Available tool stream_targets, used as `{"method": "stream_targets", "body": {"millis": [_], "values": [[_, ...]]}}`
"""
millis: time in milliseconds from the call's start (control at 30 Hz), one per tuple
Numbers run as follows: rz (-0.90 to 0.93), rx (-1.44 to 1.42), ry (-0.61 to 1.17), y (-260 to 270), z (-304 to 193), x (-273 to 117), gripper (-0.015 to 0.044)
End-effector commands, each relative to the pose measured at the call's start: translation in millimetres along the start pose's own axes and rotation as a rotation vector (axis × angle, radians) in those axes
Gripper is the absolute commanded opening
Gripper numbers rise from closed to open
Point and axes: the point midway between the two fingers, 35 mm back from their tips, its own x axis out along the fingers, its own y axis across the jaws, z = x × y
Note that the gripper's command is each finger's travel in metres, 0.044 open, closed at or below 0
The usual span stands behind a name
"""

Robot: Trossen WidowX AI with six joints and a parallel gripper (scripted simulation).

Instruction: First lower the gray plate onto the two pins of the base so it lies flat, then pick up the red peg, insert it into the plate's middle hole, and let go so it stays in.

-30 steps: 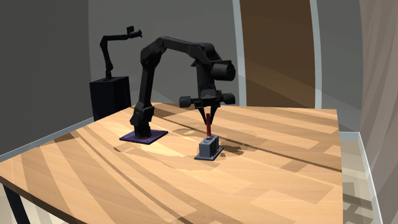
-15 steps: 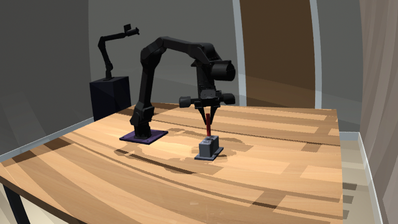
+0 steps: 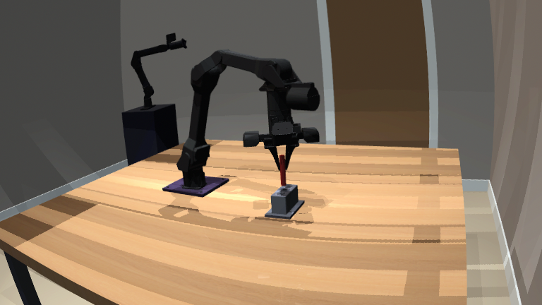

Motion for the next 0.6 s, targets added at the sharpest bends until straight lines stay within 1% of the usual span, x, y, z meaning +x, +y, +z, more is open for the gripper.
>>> {"method": "stream_targets", "body": {"millis": [0,200,567], "values": [[0.003,-0.002,-0.003,0,0,-1,0.0000],[0.003,-0.003,-0.003,1,1,1,0.0000],[-0.001,-0.006,-0.004,1,1,16,0.0000]]}}
